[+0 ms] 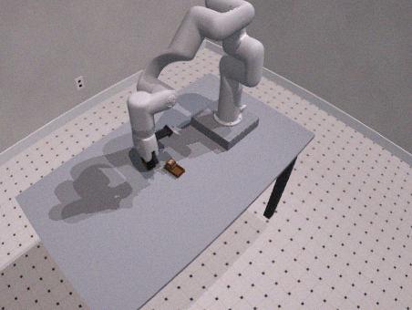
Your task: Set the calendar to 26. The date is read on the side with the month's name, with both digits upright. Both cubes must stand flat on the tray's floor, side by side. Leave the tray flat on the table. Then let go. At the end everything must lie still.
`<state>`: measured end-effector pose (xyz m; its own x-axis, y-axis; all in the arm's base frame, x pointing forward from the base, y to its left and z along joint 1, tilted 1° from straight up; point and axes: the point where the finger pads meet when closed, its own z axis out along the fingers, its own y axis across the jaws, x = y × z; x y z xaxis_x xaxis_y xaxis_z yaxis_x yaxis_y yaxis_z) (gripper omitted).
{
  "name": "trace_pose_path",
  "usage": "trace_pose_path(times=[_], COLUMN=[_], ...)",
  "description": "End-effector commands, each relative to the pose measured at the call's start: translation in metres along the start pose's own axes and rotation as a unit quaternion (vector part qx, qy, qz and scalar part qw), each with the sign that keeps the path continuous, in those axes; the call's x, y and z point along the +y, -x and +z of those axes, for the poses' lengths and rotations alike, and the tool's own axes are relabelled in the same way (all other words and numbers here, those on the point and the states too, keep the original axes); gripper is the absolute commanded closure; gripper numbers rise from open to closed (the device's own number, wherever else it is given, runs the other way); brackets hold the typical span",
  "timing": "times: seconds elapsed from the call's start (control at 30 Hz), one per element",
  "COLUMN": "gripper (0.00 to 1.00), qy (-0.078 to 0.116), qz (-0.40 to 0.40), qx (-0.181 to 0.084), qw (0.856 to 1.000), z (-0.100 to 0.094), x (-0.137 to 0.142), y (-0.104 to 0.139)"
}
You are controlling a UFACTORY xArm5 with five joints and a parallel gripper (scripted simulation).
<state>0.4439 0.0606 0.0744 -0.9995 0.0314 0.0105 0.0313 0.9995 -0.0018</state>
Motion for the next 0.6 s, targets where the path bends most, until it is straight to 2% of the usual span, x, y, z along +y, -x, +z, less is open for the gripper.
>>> trace_pose_path(times=[0.0,0.57], gripper=[0.73,0.73], qy=[0.000,0.000], qz=[-0.066,-0.075], qx=[0.001,0.001], qw=[0.998,0.997], z=[0.0011,0.0015], x=[-0.0021,-0.0024], y=[0.0113,0.0127])
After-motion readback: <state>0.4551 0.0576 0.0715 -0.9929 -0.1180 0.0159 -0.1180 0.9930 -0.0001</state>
